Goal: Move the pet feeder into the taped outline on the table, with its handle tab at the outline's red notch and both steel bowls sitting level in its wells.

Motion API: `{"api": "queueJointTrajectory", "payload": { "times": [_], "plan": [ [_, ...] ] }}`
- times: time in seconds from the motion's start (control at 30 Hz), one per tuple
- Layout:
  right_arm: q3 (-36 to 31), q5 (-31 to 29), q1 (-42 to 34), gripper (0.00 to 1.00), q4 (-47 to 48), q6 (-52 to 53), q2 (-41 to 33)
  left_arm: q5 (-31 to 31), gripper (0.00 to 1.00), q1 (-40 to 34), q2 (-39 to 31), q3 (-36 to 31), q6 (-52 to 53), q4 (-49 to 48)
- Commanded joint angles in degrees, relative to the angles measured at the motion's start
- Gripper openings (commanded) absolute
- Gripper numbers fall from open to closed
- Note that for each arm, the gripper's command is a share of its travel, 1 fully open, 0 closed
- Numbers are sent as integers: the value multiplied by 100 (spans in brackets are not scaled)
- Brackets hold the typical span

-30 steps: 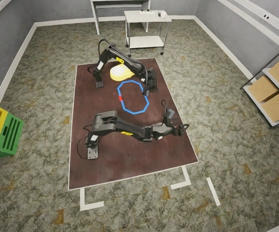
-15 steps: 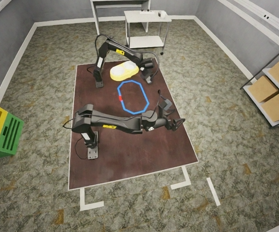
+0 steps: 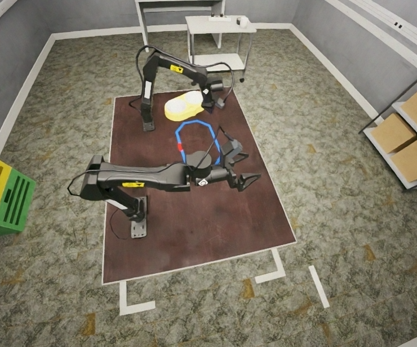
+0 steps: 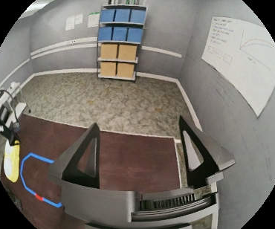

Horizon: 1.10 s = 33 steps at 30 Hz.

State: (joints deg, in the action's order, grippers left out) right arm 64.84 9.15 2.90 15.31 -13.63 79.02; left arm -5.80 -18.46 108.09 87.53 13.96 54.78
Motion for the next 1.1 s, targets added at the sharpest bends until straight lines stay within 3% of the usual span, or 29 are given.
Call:
{"api": "queueJointTrajectory", "payload": {
  "times": [0.0,0.1,0.13,0.47,0.67,0.77,0.93,1.07],
  "plan": [
    [-179,-325,-98,100,-508,494,-529,203,30,310,-416,-284,-1186,369],
    [-181,-404,-117,100,-621,623,-683,230,30,404,-501,-414,-1398,426],
    [-136,-515,-150,100,-824,770,-883,348,30,577,-572,-385,-1999,599],
    [-557,-1008,-334,100,-1746,1482,-1953,744,30,1398,-1023,-1138,-4134,1102],
    [-569,-1018,-360,100,-1776,1484,-2027,724,30,1440,-1112,-1184,-4190,1052],
    [-236,-901,-256,100,-1484,1299,-2195,562,30,1511,-1129,-1153,-4049,1085],
    [-224,-875,-255,100,-1437,1301,-1814,538,30,1535,-1166,-1376,-4037,992],
    [-270,-872,-269,100,-1426,1316,-1932,531,30,1465,-1176,-1078,-3930,994]
  ]
}}
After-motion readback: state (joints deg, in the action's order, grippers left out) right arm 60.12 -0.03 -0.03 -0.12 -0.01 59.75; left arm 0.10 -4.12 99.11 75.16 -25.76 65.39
